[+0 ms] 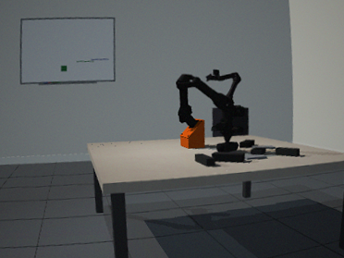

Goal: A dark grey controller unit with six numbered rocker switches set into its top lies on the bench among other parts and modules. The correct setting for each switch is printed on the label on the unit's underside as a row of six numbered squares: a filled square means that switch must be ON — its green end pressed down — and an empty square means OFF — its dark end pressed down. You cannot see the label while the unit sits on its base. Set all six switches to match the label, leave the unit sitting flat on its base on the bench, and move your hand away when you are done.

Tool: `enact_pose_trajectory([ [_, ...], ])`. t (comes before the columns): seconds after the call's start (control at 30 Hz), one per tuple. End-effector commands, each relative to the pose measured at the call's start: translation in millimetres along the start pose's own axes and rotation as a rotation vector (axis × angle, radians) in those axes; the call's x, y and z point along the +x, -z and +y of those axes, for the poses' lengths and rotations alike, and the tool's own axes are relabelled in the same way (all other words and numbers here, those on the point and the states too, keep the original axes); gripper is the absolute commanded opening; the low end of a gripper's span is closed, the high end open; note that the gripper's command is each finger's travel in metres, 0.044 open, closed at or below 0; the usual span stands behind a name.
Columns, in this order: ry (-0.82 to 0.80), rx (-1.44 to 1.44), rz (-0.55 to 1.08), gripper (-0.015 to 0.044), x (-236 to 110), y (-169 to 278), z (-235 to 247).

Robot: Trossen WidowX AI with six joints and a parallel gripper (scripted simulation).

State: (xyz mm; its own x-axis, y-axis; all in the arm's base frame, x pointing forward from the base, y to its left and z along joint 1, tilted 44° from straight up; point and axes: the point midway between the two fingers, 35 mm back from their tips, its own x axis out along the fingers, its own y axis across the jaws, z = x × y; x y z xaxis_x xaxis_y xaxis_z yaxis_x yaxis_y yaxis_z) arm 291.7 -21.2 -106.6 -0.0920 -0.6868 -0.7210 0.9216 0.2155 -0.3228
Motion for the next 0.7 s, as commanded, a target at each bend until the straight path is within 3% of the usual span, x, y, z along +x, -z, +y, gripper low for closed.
enact_pose_trajectory([
  [0.0, 0.003, -0.007, -0.002, 0.0, 1.6, 0.0, -1.5],
  [0.27, 0.003, -0.002, 0.0, 0.0, -1.4, 0.2, -0.8],
  [0.43, 0.003, -0.007, 0.0, 0.0, -43.4, 0.4, -1.0],
  [0.67, 0.003, -0.007, -0.001, 0.0, -43.3, -6.1, -1.0],
])
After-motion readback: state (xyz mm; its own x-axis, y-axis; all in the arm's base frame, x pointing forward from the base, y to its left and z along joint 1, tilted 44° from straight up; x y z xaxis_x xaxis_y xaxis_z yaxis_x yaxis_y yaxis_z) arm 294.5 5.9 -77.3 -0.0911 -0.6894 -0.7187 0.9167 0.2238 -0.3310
